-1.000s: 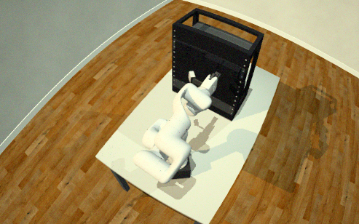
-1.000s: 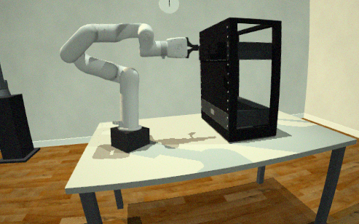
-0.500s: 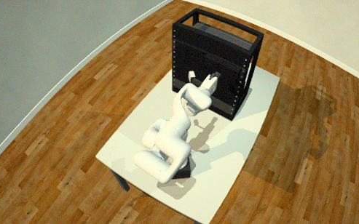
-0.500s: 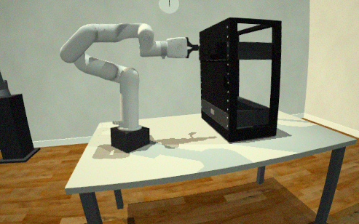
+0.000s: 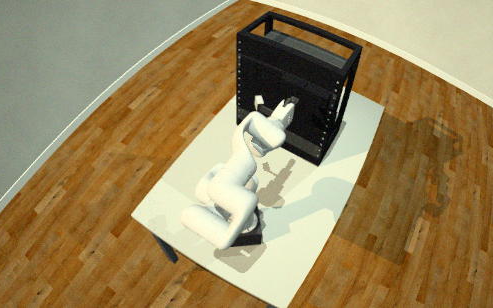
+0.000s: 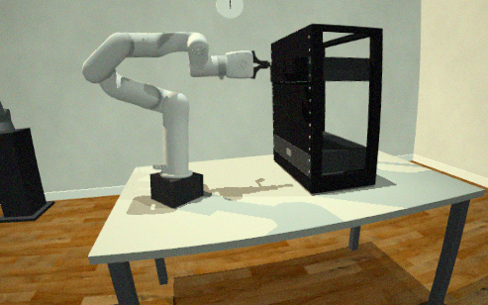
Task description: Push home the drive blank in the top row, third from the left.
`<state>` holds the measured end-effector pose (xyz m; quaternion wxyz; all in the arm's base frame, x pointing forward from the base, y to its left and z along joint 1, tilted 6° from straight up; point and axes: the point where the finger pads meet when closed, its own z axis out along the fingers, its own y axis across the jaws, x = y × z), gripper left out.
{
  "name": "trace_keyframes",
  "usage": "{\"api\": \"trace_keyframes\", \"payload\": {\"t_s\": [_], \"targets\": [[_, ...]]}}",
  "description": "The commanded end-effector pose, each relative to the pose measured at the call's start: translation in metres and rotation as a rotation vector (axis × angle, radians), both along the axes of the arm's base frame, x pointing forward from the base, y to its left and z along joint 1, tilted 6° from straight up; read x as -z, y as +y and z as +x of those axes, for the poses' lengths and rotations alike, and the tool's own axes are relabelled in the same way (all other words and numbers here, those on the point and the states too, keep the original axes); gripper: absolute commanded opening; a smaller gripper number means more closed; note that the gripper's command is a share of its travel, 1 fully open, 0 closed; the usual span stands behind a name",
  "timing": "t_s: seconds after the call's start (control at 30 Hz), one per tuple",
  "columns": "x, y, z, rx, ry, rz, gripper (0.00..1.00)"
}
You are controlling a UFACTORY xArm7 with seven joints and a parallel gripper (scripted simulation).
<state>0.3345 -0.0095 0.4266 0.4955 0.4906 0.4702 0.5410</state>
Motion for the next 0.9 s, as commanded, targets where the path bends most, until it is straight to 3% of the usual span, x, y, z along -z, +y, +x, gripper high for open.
{"api": "trace_keyframes", "payload": {"t_s": [0.0,0.17,0.43,0.77,0.87], "targets": [[-0.008,0.027,-0.002,0.004,-0.002,0.0,0.0],[-0.012,0.046,-0.003,0.004,-0.002,0.0,0.0],[-0.012,0.048,-0.001,0.004,-0.002,0.0,0.0],[-0.016,0.049,0.045,0.004,-0.002,0.0,0.0],[-0.016,0.049,0.048,0.004,-0.002,0.0,0.0]]}}
